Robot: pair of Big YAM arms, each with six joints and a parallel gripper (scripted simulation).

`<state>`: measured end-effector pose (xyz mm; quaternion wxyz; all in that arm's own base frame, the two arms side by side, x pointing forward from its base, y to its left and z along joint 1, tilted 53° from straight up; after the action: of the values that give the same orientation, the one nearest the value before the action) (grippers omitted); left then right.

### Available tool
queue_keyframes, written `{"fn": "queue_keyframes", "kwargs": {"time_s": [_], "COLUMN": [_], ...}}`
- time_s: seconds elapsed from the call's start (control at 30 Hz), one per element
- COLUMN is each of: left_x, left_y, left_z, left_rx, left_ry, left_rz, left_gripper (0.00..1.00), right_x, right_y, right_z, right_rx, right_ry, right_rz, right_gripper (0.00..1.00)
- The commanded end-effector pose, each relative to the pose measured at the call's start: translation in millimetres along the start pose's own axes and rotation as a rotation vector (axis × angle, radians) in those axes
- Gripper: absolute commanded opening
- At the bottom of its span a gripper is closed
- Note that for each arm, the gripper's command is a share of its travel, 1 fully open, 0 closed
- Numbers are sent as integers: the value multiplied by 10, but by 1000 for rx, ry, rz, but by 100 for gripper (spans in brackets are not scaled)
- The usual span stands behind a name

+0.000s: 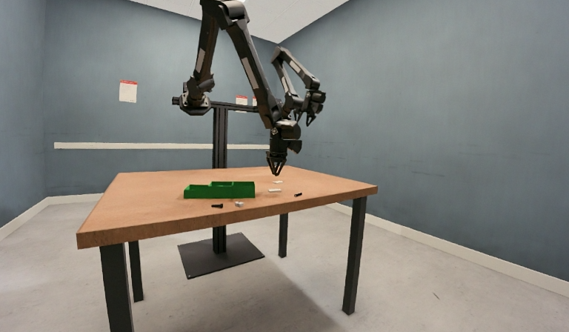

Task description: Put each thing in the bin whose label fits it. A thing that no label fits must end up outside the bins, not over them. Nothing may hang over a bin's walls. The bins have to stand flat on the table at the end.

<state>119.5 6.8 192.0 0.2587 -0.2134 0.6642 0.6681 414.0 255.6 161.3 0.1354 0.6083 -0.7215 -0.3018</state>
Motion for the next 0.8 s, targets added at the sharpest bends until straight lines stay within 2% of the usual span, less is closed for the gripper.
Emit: {"fn": "queue_keyframes", "kwargs": {"time_s": [0.0, 0.3, 0.33, 0.43, 0.77], "left_x": [-149, -149, -149, -149, -149], "left_y": [184, 184, 184, 184, 184], "left_z": [13, 13, 13, 13, 13], "left_rx": [-7, -7, -7, -7, -7], "left_ry": [1, 1, 1, 1, 1], "left_rz": [-47, -47, -47, -47, -47], "left_gripper": [100, 100, 100, 100, 100], "right_x": [-12, -8, 38, 25, 59], "right_y": [17, 19, -114, -153, -556], "right_z": [-23, -29, -30, -47, -21], "right_rx": [7, 7, 6, 9, 7], "right_ry": [5, 5, 8, 6, 8], "right_rz": [-8, -8, 5, 2, 4], "right_gripper": [39, 39, 39, 39, 39]}}
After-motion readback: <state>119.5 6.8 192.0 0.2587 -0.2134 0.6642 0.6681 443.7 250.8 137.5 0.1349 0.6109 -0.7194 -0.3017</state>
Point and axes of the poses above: on each arm, the point where the finger pads meet when closed, its own y axis back along the fingers, its own z axis across the jaws, x = y × z, the point moved 10 cm from there along y, back along the fingers, and after that the axes turned 5 degrees about -y, right-handed, at the moved point
